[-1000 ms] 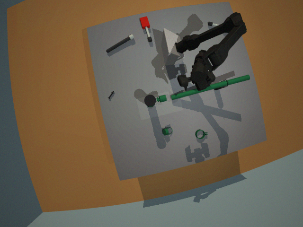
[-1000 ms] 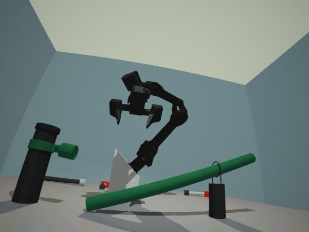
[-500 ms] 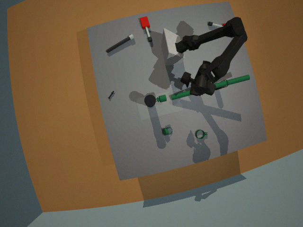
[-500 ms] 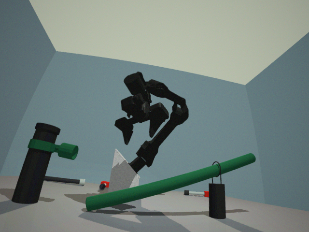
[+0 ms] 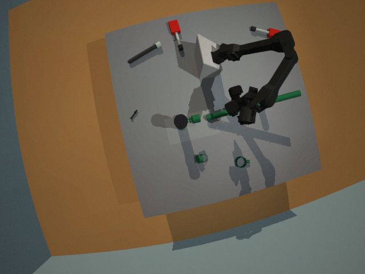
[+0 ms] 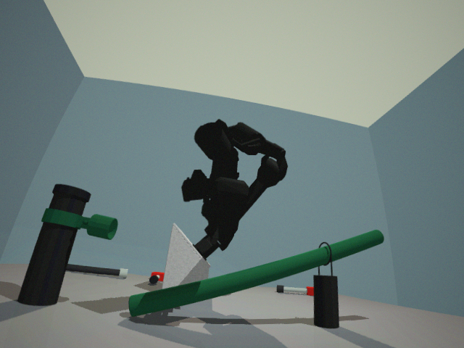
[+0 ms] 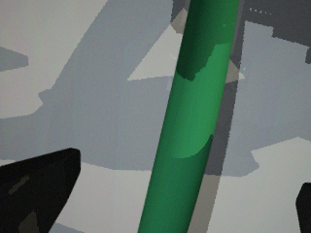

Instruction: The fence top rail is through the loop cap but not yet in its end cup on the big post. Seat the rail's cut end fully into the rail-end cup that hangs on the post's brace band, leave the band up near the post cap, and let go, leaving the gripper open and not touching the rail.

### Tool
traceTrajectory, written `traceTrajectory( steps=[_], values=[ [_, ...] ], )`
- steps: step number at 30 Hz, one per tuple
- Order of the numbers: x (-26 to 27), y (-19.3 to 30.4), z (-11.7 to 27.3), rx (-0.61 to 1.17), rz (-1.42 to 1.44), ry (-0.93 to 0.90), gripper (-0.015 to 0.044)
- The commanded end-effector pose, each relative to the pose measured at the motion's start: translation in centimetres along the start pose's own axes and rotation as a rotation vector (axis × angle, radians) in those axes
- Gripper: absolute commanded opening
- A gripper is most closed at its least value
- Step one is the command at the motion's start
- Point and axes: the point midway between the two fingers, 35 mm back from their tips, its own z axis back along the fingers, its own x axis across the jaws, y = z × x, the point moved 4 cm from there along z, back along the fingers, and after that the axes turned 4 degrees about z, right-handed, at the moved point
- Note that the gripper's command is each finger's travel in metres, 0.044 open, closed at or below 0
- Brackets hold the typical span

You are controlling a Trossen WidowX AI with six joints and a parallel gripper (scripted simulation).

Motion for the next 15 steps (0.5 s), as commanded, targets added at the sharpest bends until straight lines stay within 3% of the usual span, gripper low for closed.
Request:
traceTrajectory(
  steps=[1, 15],
  values=[
    [0.0, 0.1, -0.4, -0.003, -0.068, 0.026, 0.0440],
    [-0.1, 0.1, -4.2, -0.001, -0.068, 0.025, 0.0440]
  ],
)
